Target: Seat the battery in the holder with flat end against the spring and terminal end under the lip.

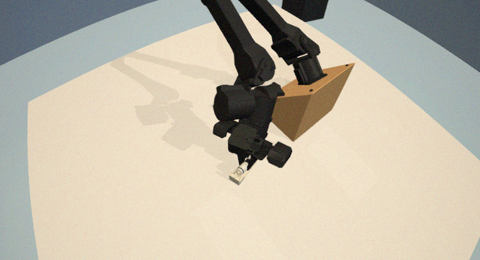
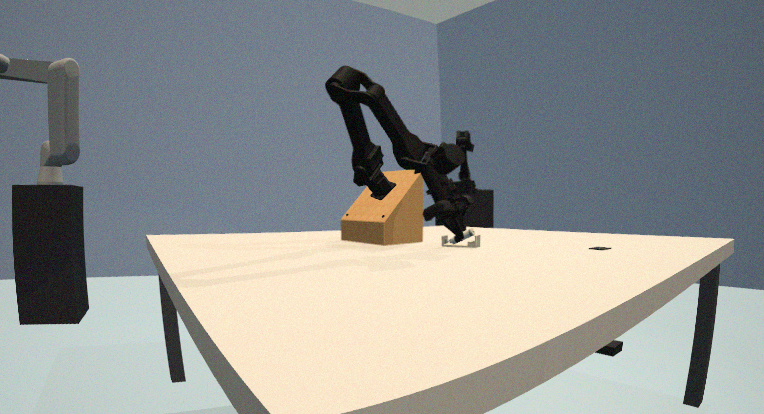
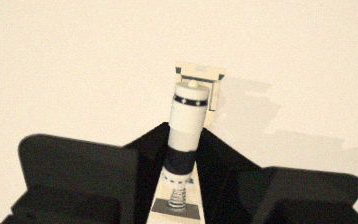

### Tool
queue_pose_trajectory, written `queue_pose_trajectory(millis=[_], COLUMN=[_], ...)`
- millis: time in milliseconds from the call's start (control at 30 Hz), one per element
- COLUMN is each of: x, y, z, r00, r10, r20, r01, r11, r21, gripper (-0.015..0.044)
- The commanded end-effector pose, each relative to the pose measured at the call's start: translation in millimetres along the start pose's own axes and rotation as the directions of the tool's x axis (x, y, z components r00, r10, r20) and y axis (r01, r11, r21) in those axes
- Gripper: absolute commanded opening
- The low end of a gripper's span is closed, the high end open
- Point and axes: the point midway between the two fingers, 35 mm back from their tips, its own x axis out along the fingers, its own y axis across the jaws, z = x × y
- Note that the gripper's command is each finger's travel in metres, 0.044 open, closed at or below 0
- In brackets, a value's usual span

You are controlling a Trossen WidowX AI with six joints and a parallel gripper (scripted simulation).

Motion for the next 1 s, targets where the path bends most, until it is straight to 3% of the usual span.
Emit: queue_pose_trajectory(millis=[0,967], x=[2.4,9.6], y=[3.5,3.4], z=[-1.2,-0.6], r00=[1.000,0.980], r10=[0.015,0.035], r20=[-0.027,-0.197], r01=[-0.015,-0.030], r11=[1.000,0.999], r21=[0.001,0.025], gripper=[0.0058,0.0058])
